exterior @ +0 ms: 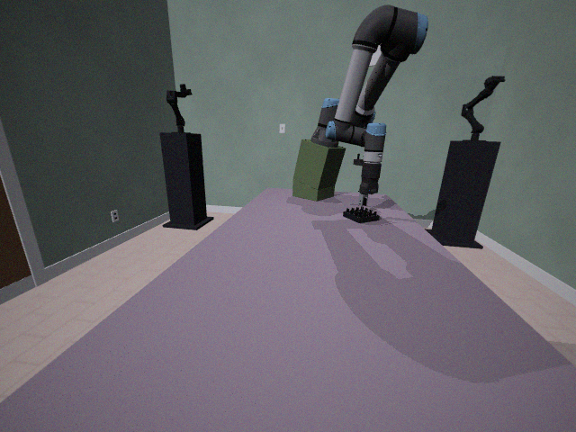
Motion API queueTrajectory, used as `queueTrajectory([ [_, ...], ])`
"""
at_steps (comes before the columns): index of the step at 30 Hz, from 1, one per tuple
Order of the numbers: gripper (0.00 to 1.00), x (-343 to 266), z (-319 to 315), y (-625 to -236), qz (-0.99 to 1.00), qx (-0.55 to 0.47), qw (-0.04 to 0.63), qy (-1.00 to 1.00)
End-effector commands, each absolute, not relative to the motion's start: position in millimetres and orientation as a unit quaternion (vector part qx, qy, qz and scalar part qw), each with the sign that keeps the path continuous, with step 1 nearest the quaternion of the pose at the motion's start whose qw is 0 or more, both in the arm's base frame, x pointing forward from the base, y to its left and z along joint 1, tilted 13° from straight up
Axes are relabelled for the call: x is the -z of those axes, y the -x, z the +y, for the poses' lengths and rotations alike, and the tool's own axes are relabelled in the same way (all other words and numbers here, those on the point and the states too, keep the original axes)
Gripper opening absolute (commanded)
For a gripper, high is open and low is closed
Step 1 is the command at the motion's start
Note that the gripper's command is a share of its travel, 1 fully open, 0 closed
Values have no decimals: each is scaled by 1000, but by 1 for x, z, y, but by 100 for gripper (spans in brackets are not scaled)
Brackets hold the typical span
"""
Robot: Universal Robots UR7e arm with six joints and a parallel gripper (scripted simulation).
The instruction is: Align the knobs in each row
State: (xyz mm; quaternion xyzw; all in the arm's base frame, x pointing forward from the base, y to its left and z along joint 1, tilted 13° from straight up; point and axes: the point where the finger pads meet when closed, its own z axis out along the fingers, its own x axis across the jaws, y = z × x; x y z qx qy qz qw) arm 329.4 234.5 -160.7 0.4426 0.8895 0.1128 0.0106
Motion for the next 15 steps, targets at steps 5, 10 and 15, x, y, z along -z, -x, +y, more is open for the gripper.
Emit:
queueTrajectory([
  [5,46,161,235,-330,889,-113,11,-443],
  [10,46,163,235,-330,889,-113,11,-443],
  [15,46,166,236,-330,889,-113,11,-443],
])
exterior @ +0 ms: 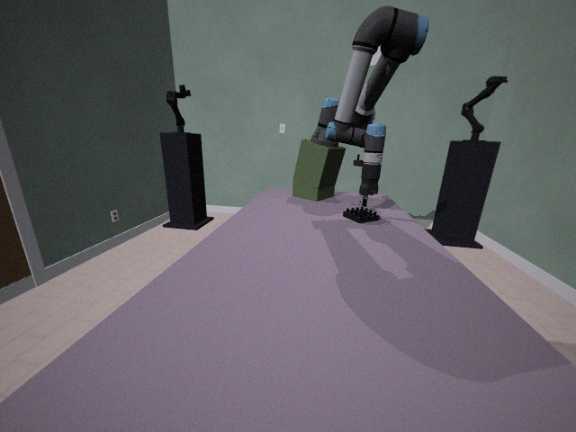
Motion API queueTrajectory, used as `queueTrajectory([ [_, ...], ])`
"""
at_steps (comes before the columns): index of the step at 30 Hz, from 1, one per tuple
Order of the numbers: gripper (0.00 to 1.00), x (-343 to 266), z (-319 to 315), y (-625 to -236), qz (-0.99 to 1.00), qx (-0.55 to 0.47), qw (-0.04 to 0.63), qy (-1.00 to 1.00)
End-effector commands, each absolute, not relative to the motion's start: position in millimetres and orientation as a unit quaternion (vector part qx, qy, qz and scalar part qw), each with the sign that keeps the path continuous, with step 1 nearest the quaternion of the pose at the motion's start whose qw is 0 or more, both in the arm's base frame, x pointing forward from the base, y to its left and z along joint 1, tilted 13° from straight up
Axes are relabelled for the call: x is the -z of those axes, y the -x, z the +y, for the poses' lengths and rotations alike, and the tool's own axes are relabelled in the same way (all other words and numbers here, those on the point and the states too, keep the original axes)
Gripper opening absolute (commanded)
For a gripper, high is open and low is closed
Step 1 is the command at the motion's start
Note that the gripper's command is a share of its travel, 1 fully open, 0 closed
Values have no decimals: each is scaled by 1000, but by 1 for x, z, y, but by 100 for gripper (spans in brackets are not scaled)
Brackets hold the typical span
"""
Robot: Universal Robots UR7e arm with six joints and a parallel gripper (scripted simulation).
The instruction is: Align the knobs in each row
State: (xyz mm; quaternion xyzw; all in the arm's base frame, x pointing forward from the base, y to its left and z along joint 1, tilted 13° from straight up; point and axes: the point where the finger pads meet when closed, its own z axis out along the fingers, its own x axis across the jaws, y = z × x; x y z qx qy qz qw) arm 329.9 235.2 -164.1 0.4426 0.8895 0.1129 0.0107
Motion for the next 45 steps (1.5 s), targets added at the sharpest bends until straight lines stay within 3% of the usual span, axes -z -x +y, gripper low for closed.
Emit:
queueTrajectory([
  [1,46,167,236,-331,889,-113,11,-443],
  [45,46,174,237,-331,889,-113,11,-443],
])
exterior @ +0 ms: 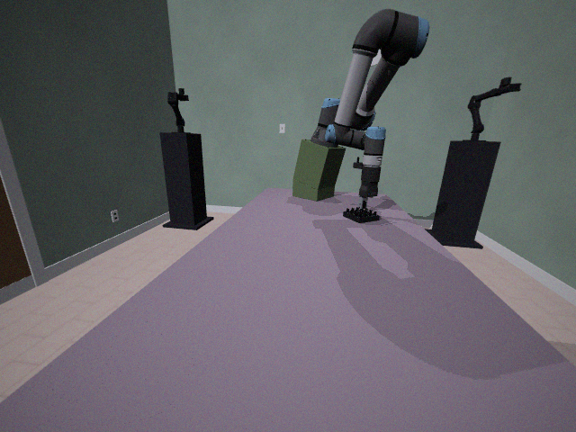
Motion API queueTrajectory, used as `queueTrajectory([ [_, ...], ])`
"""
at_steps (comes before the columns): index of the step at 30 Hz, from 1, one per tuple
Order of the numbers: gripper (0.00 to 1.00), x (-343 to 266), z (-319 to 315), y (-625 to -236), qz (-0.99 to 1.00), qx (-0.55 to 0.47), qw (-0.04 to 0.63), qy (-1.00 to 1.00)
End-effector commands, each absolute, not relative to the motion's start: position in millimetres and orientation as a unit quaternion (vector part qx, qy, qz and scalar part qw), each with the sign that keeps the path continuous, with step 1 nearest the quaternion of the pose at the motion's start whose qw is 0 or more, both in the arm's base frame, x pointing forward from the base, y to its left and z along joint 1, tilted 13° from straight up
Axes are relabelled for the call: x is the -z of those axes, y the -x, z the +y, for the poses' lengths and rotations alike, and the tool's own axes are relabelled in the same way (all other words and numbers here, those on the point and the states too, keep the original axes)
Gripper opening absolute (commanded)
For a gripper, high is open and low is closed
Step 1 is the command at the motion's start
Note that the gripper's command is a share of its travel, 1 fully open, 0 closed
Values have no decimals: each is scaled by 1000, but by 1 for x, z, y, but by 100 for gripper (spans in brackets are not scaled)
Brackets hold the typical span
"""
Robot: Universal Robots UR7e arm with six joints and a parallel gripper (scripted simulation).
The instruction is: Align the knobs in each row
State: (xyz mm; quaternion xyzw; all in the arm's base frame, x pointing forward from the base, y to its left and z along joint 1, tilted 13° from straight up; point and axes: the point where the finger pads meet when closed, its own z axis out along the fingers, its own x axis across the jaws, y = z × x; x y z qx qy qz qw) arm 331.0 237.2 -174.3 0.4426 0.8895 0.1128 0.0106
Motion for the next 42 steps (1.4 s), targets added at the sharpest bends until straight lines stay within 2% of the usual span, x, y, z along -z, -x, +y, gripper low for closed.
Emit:
queueTrajectory([
  [1,46,174,237,-331,889,-113,11,-443],
  [7,46,174,237,-331,889,-113,11,-443],
  [8,30,174,237,-331,889,-113,11,-443],
  [42,30,174,237,-331,889,-113,11,-443],
])
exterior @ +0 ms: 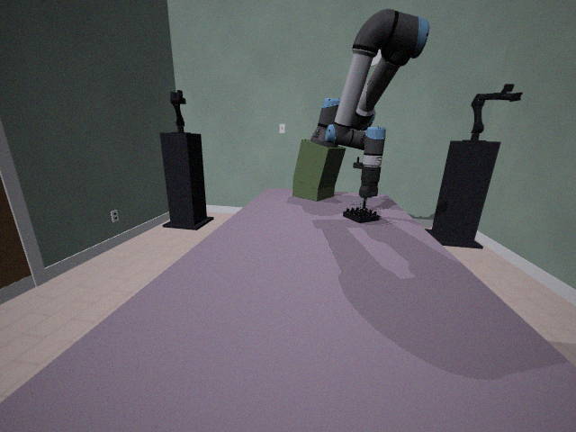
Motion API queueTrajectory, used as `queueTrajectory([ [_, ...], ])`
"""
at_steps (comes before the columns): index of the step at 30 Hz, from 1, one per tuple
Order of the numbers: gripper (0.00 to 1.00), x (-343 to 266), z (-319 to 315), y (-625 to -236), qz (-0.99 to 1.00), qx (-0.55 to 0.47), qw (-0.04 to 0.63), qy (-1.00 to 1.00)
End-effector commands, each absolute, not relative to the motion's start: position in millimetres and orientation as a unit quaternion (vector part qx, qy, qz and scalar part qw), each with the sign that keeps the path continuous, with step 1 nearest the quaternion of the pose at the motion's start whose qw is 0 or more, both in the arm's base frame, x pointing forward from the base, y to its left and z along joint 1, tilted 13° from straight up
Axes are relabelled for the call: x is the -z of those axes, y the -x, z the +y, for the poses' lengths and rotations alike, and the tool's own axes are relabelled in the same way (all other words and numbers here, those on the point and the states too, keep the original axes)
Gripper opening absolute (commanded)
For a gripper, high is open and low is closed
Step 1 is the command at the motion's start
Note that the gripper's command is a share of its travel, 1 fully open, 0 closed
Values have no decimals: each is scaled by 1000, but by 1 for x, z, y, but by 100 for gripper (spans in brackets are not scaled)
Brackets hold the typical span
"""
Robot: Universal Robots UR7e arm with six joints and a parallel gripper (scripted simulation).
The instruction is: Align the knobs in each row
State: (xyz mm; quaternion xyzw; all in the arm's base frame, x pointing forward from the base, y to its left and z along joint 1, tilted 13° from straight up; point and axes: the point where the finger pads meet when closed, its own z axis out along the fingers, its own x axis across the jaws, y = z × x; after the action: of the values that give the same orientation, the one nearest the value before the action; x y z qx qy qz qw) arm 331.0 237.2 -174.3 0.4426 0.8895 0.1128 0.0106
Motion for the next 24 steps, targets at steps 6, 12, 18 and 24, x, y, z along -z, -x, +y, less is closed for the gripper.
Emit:
queueTrajectory([
  [6,30,174,237,-331,888,-113,11,-445],
  [12,30,174,237,-331,886,-113,10,-450],
  [18,30,174,237,-331,879,-113,8,-464],
  [24,30,174,237,-331,872,-114,7,-477],
])
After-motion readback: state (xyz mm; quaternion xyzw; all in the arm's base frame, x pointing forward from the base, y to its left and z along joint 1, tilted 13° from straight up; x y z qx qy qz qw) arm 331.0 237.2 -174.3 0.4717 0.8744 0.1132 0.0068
